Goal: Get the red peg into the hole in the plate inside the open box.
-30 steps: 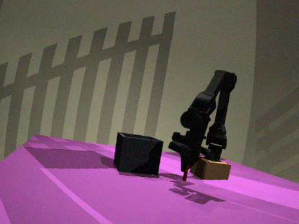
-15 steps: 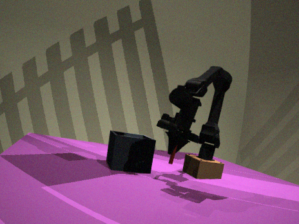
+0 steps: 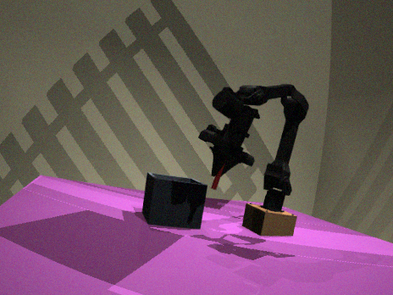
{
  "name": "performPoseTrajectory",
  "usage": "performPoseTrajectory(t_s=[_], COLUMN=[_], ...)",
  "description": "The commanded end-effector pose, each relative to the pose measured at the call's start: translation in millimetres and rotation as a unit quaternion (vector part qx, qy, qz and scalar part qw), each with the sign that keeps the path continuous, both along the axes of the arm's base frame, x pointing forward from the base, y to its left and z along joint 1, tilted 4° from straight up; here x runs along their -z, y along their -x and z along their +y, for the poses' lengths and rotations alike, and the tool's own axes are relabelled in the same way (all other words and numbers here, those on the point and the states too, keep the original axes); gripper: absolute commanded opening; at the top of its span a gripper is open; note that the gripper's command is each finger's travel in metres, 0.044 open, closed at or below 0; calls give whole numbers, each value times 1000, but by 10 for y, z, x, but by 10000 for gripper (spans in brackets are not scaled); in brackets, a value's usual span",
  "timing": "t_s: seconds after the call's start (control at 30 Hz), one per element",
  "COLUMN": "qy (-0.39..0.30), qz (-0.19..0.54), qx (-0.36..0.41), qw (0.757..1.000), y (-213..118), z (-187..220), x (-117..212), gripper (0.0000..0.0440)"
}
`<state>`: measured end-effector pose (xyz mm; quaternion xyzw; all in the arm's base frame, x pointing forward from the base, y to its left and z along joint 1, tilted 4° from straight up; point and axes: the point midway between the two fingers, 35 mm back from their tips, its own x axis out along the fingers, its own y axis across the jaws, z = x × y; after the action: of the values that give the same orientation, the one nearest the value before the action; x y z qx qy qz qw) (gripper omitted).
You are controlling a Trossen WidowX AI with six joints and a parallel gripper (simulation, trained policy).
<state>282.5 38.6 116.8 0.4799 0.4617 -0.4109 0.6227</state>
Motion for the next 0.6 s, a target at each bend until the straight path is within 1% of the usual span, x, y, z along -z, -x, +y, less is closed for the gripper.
performPoseTrajectory(t_s=[0.0,0.23,0.57], qy=[11,25,33], qz=[-1,4,19], qx=[3,18,34], qw=[1000,1000,999], y=[-29,-64,-98], z=[-158,-441,-787], x=[-121,-203,-205], gripper=[0,0,0])
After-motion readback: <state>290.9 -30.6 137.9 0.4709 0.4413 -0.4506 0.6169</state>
